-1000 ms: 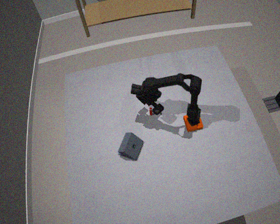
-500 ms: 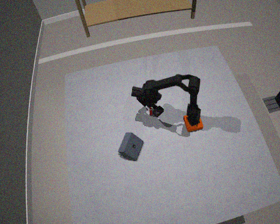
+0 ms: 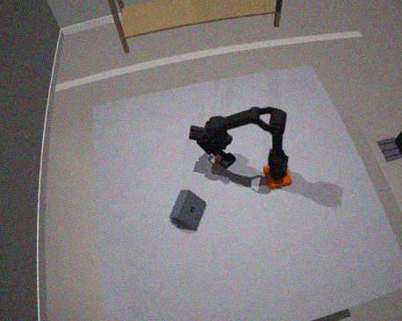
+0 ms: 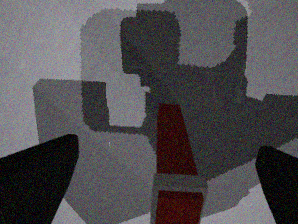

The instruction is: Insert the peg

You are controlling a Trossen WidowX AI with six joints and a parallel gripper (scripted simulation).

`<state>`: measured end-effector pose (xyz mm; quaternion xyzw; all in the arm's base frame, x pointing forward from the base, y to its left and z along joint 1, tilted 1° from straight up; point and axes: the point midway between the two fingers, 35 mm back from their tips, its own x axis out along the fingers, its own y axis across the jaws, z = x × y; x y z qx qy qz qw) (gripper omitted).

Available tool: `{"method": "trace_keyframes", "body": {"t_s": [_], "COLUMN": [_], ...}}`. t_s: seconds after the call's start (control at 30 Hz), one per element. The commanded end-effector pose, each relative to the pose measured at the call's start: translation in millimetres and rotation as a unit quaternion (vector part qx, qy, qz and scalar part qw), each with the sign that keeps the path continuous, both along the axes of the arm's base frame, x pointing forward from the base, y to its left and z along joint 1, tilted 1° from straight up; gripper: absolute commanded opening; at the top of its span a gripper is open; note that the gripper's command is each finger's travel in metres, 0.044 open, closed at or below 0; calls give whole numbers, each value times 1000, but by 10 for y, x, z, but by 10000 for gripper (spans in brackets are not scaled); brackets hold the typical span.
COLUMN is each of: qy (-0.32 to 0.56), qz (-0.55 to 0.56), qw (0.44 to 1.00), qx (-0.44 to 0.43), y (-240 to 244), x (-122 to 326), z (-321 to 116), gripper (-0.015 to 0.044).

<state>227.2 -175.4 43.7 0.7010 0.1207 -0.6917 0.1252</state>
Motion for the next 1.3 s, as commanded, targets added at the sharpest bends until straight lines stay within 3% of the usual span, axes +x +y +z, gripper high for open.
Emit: {"method": "trace_keyframes", "body": {"t_s": [0.0,0.37,0.73,1.27], "qy": [0,0,0,4], "qz": [0,0,0,-2], "qw": [1000,1000,1000,1000], "qx": [0,0,0,0], "y": [-2,-2,-5,-14], "x": [2,2,6,24], "z": [2,2,39,631], "gripper": [309,20,0,0]}}
